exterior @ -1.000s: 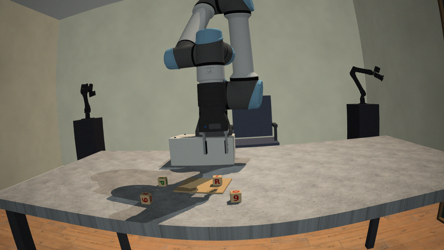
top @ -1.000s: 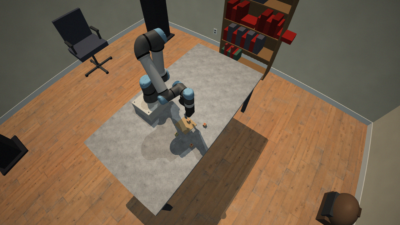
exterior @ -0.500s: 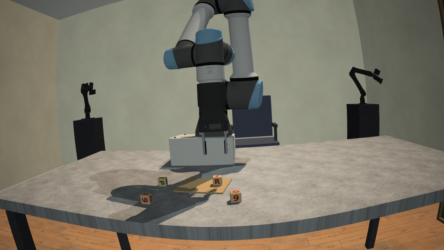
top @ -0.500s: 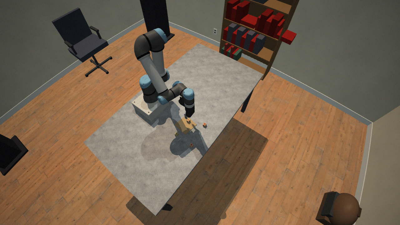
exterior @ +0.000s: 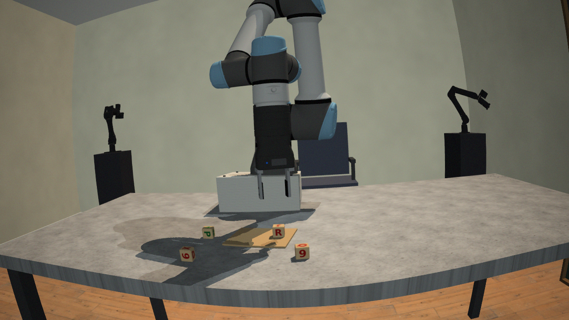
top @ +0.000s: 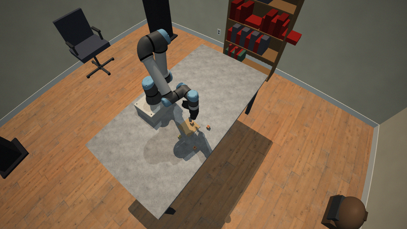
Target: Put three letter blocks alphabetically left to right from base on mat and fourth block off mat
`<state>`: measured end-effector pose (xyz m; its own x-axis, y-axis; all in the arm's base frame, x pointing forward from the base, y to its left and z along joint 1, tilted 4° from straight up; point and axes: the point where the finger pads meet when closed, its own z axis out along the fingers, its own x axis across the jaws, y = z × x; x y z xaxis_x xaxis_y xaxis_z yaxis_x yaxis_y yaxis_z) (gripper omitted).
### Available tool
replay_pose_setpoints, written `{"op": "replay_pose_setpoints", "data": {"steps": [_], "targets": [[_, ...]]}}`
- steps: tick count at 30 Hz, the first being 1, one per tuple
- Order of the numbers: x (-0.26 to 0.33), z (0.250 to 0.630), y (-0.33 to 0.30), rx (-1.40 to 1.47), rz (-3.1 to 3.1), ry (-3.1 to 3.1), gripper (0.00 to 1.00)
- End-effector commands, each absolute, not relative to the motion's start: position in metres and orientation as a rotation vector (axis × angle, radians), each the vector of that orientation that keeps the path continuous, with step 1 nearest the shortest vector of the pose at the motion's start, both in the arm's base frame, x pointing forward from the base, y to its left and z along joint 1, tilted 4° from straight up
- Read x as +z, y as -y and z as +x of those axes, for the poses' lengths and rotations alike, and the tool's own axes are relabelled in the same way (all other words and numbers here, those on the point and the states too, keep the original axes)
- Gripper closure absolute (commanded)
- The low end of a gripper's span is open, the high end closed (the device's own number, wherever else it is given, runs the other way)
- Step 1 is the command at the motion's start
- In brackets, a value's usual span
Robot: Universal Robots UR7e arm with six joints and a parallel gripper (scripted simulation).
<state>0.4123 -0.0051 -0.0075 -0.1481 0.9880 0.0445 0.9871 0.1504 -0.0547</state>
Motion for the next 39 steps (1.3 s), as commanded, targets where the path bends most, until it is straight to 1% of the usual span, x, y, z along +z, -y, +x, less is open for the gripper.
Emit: {"op": "replay_pose_setpoints", "data": {"steps": [1, 31, 39], "targets": [[-0.007, 0.418, 0.006, 0.011, -1.853, 2.451, 0.0], [-0.01, 0.444, 0.013, -0.021, -1.039, 2.893, 0.0], [-0.011, 0.454, 0.013, -0.032, -0.736, 2.986, 0.0]]}}
